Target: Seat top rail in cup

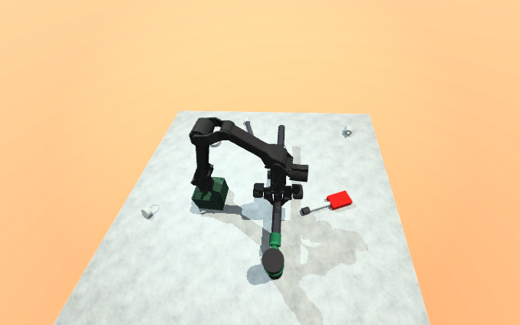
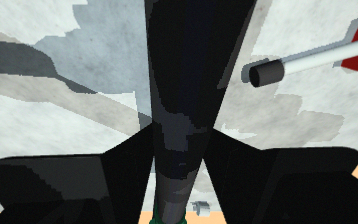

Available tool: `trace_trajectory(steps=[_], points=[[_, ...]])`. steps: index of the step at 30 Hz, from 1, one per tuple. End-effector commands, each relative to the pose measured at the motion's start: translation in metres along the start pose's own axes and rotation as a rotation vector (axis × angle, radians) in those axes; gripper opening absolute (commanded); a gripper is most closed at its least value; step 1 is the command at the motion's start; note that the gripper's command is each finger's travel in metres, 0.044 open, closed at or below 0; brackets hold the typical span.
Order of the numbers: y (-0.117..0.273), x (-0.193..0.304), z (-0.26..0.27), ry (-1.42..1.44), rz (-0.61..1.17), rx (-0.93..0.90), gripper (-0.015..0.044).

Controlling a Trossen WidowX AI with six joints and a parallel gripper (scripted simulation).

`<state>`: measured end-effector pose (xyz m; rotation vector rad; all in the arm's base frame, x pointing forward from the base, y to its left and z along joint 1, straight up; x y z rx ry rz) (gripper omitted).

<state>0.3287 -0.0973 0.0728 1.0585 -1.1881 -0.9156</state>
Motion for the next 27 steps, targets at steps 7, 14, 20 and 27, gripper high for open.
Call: trace_trajectory(steps=[7, 14, 20, 27], points=[[-0.0003, 0.0046, 0.0014, -0.003, 0.015, -0.004, 0.0000], [-0.0003, 0.0046, 0.0014, -0.003, 0.015, -0.004, 0.0000], [-0.0003, 0.0046, 0.0014, -0.003, 0.015, -0.004, 0.0000], [-0.0002, 0.0023, 0.0007, -0.001, 0.008, -0.002, 0.0000]])
Point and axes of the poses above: the point midway between the two fingers, 35 mm back from their tips, its own y axis back along the fingers, its own z axis across the jaws, x = y × z, the point moved 2 cm from there along y, back along the fingers, and after that the axes turned 12 degrees about y, right-handed, at the moved point
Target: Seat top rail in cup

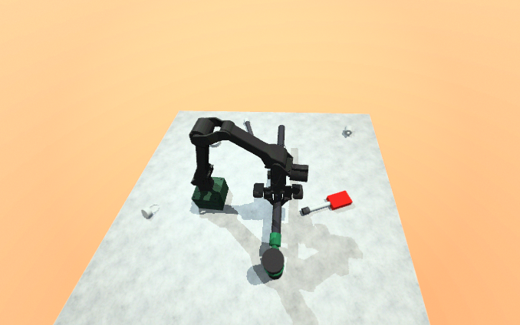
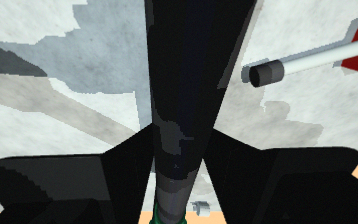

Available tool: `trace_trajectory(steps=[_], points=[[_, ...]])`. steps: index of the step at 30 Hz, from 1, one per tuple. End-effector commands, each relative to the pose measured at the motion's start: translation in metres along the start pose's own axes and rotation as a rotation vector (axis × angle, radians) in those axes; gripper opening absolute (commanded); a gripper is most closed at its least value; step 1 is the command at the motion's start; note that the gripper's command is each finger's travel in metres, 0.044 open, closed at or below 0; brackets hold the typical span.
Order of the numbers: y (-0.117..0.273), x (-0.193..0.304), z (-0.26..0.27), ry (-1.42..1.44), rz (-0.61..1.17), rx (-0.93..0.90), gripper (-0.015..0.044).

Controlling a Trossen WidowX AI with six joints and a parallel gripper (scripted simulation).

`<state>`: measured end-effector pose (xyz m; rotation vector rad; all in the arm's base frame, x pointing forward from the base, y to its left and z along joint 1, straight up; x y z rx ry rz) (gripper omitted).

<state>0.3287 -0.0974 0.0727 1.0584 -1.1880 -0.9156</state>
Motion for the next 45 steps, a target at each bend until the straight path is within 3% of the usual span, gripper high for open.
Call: trace_trajectory(steps=[1, 45], points=[[0.0000, 0.0011, 0.0003, -0.001, 0.004, -0.001, 0.0000], [0.0023, 0.0030, 0.0012, -0.001, 0.010, -0.003, 0.0000]])
Point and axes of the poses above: the point midway between the two fingers, 35 mm back from their tips, its own y axis back along the fingers, its own z axis across the jaws, x = y × z, the point moved 2 cm from there along y, back along the fingers, and after that the axes turned 12 degrees about y, right-handed, at the moved point
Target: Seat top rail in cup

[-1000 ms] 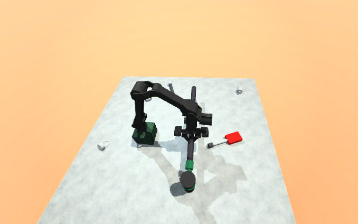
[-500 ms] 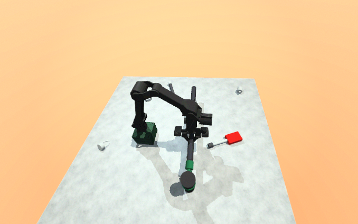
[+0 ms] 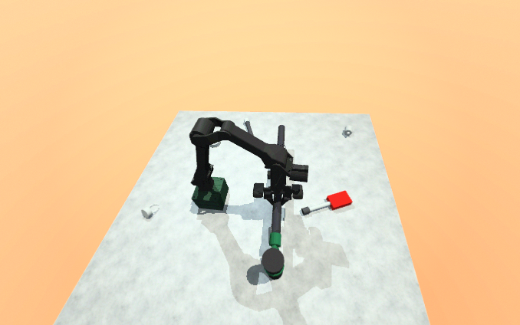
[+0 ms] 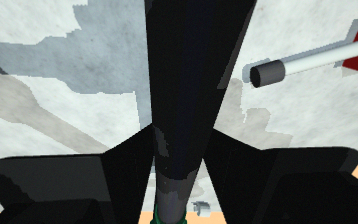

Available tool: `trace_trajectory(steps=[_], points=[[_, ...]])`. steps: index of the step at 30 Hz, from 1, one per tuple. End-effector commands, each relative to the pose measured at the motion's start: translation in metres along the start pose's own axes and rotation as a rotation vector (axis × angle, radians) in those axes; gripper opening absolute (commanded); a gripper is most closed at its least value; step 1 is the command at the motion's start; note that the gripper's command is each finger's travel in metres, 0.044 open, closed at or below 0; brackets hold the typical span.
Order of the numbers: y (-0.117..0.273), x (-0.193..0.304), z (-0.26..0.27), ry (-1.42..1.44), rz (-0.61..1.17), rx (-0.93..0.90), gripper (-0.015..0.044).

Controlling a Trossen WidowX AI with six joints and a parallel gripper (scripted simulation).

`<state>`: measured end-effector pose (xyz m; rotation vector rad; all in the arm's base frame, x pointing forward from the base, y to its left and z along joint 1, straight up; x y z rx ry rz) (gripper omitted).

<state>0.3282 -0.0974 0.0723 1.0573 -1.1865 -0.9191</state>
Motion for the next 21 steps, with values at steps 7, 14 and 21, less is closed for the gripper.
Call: trace_trajectory(steps=[7, 14, 21], points=[[0.0031, 0.0039, 0.0010, 0.000, 0.013, 0.000, 0.0000], [0.0034, 0.0047, 0.0011, 0.000, 0.013, -0.001, 0.0000], [0.0001, 0.0001, 0.0006, 0.000, -0.001, -0.002, 0.0000]])
Point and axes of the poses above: the point midway between the two fingers, 35 mm back from their tips, its own y axis back along the fingers, its own z axis across the jaws, x = y × z, the point moved 2 cm from there along y, back along the fingers, and after that the axes turned 12 degrees about y, right-handed, at the moved point
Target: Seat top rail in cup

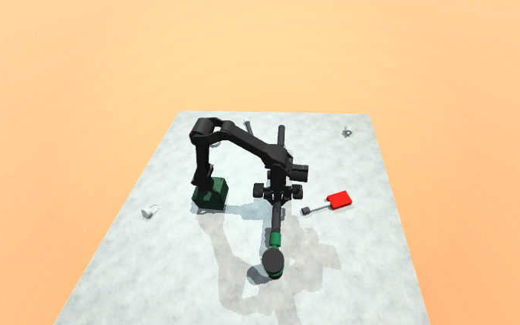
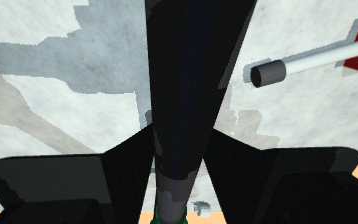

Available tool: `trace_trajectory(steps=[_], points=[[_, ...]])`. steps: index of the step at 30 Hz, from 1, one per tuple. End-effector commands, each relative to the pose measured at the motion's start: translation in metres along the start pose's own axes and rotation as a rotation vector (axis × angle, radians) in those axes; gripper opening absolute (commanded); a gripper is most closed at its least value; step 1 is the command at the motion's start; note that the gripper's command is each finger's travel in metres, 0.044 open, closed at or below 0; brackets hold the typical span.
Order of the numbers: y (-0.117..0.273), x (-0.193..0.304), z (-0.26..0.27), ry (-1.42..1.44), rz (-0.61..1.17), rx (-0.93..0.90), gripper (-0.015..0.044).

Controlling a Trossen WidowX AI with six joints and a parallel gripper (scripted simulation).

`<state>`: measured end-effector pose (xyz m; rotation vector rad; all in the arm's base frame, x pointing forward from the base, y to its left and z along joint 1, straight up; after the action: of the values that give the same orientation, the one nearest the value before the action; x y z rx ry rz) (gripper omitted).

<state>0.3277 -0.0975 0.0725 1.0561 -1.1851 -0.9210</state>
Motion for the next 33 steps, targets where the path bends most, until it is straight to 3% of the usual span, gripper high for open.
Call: trace_trajectory(steps=[1, 33], points=[[0.000, 0.000, 0.000, 0.000, 0.000, 0.000, 0.0000], [0.002, 0.019, 0.002, 0.000, 0.002, 0.000, 0.0000]])
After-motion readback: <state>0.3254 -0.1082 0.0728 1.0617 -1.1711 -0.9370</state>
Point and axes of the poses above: the point midway between the two fingers, 35 mm back from their tips, its own y axis back along the fingers, its own z axis across the jaws, x = y × z, the point moved 2 cm from there along y, back along the fingers, and after that the axes turned 12 degrees about y, right-handed, at the moved point
